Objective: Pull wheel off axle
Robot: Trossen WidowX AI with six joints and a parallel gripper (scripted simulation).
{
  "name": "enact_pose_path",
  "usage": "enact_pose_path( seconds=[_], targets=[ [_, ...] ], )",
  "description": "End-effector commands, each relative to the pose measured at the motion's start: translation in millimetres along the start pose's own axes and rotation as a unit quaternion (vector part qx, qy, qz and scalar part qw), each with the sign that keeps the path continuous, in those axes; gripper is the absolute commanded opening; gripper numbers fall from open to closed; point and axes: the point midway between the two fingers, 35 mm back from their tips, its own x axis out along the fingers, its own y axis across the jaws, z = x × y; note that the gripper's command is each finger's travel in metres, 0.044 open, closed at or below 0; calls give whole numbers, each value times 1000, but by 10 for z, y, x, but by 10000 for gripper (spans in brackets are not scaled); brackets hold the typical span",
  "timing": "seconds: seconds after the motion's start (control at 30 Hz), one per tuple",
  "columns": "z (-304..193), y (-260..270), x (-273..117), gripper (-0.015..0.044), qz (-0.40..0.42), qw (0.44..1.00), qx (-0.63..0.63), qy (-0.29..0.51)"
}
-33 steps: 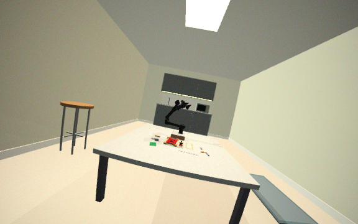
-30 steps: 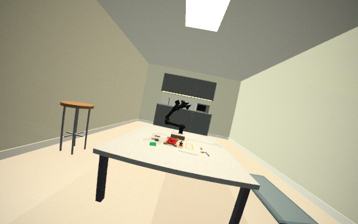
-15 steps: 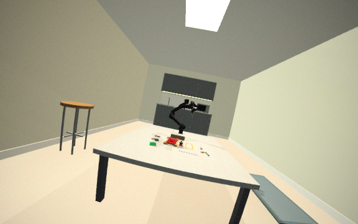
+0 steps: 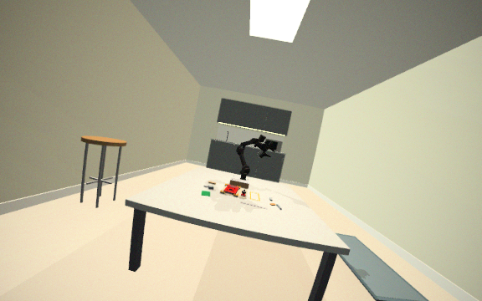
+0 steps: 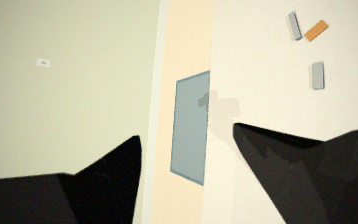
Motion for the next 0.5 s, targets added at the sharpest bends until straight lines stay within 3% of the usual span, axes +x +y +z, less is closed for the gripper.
enact_pose_path(
  seconds=[0.0, 0.47],
  targets=[
    [354, -371, 298, 300, -96, 991, 92, -30],
    [1169, -1939, 678, 300, -347, 868, 336, -111]
  ],
)
